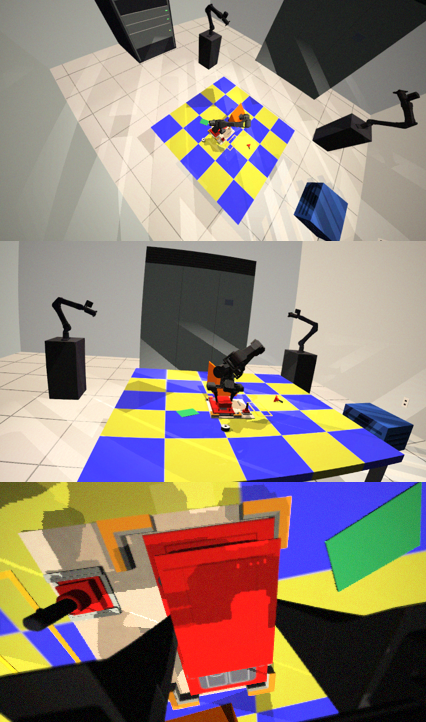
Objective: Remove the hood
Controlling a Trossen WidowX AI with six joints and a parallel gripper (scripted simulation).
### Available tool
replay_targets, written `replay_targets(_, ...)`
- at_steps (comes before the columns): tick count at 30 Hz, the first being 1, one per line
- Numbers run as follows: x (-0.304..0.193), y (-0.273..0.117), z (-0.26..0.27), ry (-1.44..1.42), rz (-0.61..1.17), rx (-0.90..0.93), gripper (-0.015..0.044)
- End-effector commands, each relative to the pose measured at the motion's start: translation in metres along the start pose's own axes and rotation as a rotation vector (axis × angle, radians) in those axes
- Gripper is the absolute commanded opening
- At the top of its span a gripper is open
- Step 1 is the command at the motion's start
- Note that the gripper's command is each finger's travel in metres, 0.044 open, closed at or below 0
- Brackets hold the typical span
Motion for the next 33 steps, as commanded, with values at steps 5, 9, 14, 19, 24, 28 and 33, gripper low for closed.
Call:
replay_targets(5,0.000,-0.008,-0.001,-0.004,-0.005,-0.006,0.0000)
replay_targets(9,0.001,-0.017,-0.001,-0.004,-0.005,-0.007,0.0000)
replay_targets(14,0.001,-0.037,-0.001,-0.003,-0.005,-0.008,0.0000)
replay_targets(19,0.000,-0.052,-0.001,-0.003,-0.005,-0.008,0.0000)
replay_targets(24,0.002,-0.046,0.017,0.001,-0.003,-0.005,0.0000)
replay_targets(28,0.003,-0.048,0.037,0.002,-0.004,-0.009,0.0000)
replay_targets(33,0.002,-0.051,0.062,0.003,-0.005,-0.012,0.0000)
Point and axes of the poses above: the point midway between the two fingers, 35 mm back from their tips, its own y axis out along the fingers, its own z axis across the jaws, x = y × z, the point moved 9 cm from there along -y, back along the fingers
